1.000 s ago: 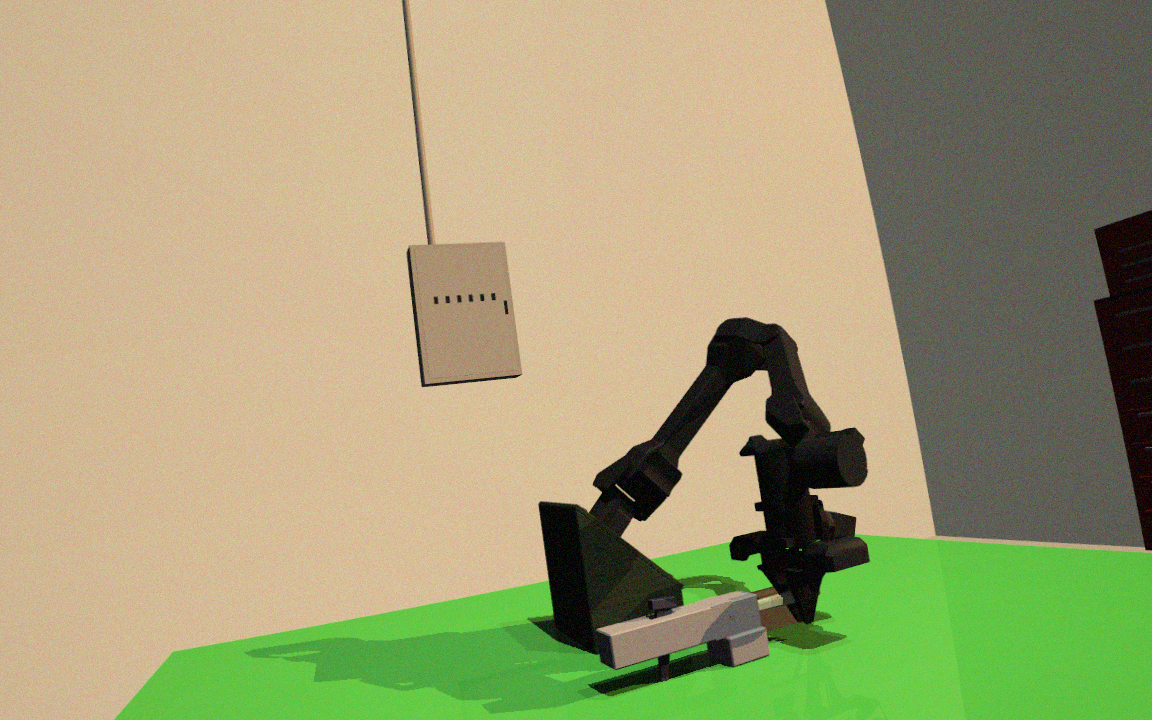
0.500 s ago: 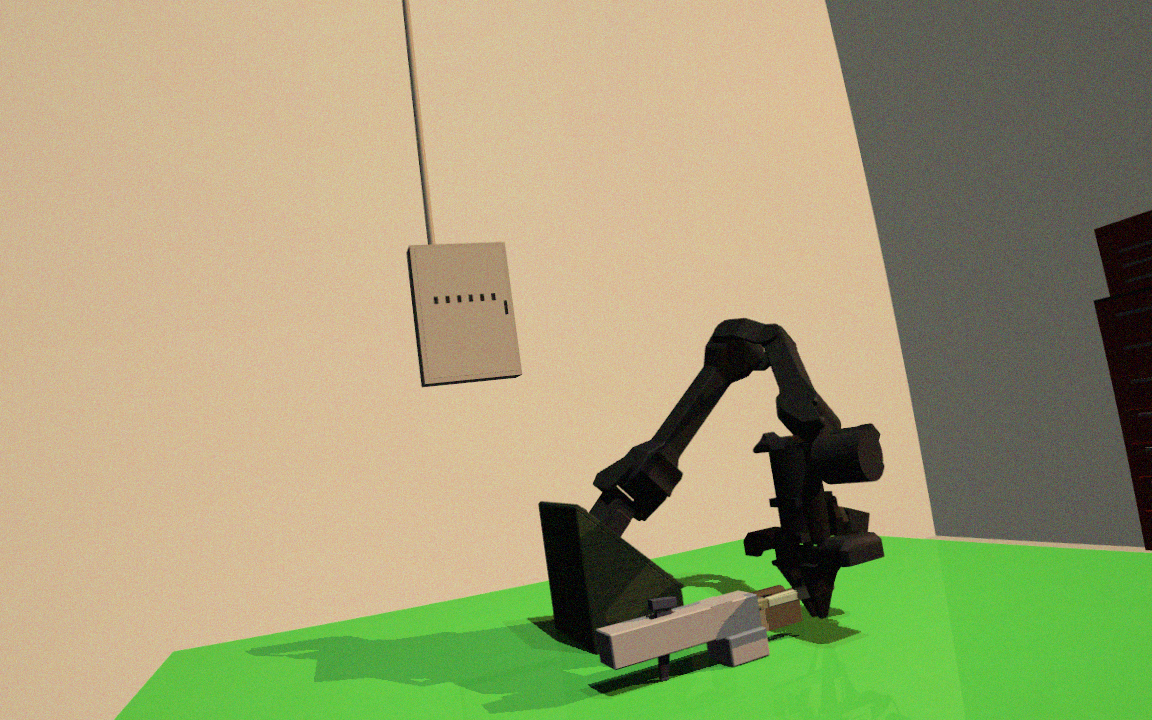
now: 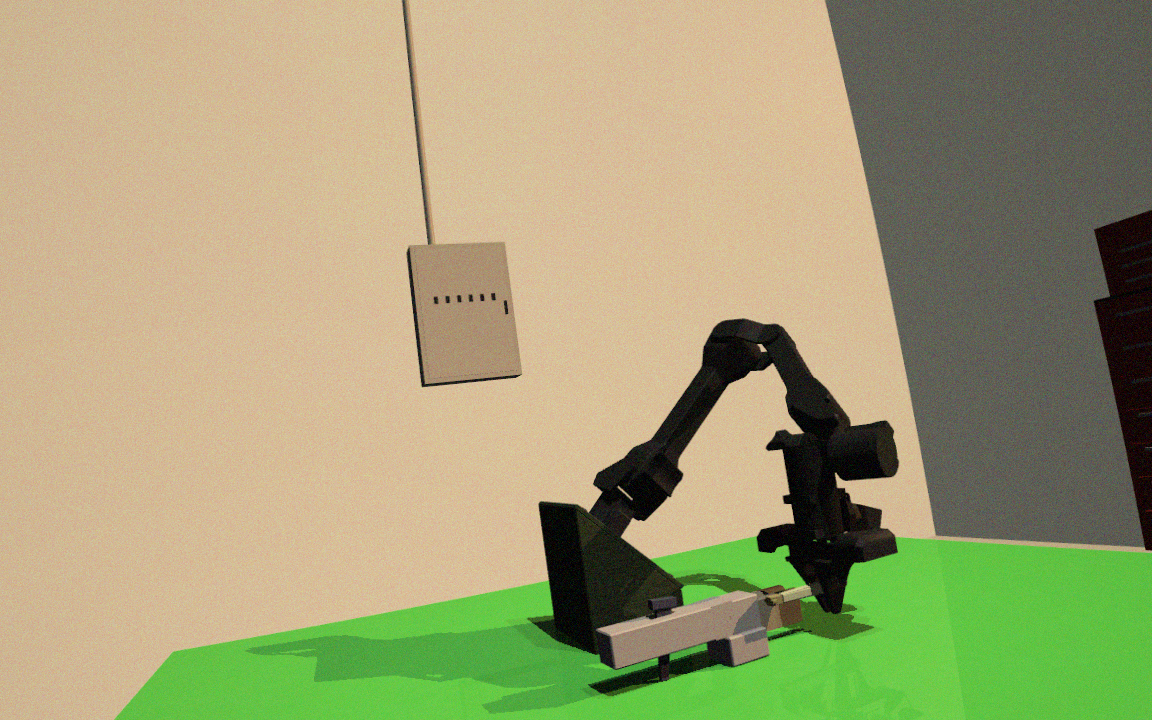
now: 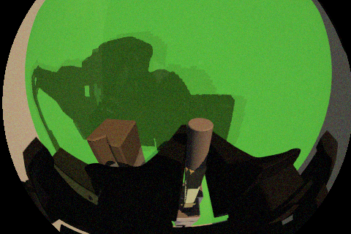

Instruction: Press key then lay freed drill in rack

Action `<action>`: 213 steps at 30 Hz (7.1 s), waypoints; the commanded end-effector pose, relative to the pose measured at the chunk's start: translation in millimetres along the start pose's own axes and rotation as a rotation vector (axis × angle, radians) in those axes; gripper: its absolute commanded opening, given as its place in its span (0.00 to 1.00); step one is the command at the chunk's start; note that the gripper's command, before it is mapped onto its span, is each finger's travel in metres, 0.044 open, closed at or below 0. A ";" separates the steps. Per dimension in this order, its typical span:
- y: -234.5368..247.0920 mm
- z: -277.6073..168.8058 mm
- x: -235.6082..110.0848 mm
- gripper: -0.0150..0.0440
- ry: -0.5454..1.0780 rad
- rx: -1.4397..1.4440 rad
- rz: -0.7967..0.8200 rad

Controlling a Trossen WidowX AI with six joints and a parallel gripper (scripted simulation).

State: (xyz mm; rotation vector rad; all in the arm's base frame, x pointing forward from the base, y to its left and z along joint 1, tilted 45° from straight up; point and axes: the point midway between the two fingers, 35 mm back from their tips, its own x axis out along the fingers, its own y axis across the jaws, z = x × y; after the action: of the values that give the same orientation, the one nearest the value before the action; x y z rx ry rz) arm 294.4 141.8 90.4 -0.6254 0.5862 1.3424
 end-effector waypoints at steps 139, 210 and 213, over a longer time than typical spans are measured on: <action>75.3 13.3 4.4 0.25 0.000 0.004 -0.003; 2.3 -186.9 -332.1 1.00 1.204 0.202 -1.213; 30.6 -197.2 -373.9 1.00 1.384 0.306 -1.329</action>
State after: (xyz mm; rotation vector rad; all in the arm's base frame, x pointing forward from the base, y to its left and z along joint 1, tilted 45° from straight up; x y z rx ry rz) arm 239.0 -225.6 195.4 -1.3086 1.0152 -0.3728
